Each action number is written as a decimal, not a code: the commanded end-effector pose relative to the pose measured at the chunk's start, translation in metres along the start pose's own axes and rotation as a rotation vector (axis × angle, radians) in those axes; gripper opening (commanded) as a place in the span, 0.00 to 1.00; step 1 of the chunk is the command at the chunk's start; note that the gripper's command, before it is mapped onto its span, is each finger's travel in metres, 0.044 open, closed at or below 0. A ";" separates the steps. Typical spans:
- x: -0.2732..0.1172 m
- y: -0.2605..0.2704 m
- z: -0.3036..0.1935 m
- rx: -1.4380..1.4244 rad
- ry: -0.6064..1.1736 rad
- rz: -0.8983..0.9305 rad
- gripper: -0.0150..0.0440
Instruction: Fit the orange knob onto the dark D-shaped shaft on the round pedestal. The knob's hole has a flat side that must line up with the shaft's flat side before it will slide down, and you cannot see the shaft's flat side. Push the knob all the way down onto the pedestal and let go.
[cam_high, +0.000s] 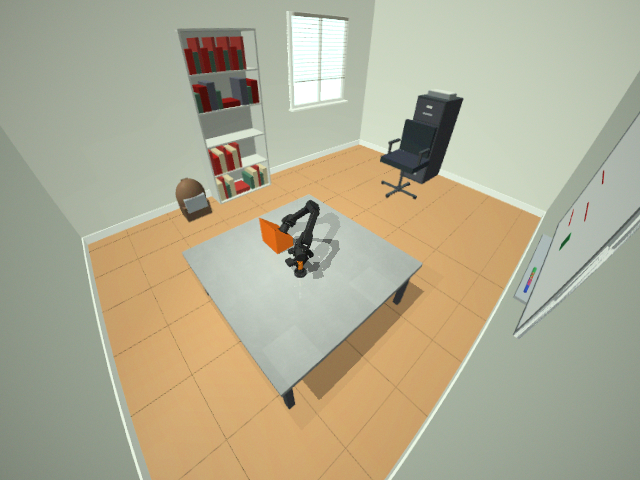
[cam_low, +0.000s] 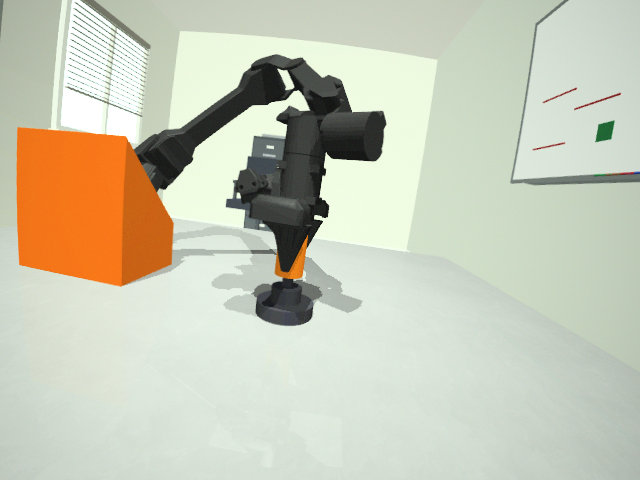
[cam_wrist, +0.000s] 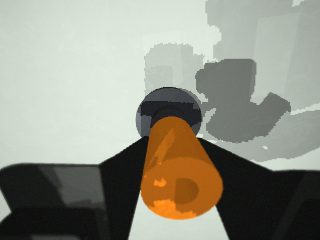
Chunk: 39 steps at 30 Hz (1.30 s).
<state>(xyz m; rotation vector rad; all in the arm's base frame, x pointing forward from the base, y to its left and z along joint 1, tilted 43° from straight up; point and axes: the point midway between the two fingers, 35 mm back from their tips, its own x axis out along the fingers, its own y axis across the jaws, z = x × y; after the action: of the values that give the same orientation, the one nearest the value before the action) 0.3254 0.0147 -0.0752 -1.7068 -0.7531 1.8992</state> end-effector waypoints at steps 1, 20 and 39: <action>0.001 0.000 0.000 0.007 0.001 -0.001 0.25; 0.000 -0.001 0.000 0.007 0.001 -0.001 0.25; 0.000 0.000 0.000 0.217 0.001 -0.001 0.25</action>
<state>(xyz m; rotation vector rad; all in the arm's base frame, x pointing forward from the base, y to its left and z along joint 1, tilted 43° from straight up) 0.3253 0.0139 -0.0750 -1.5821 -0.5429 1.9048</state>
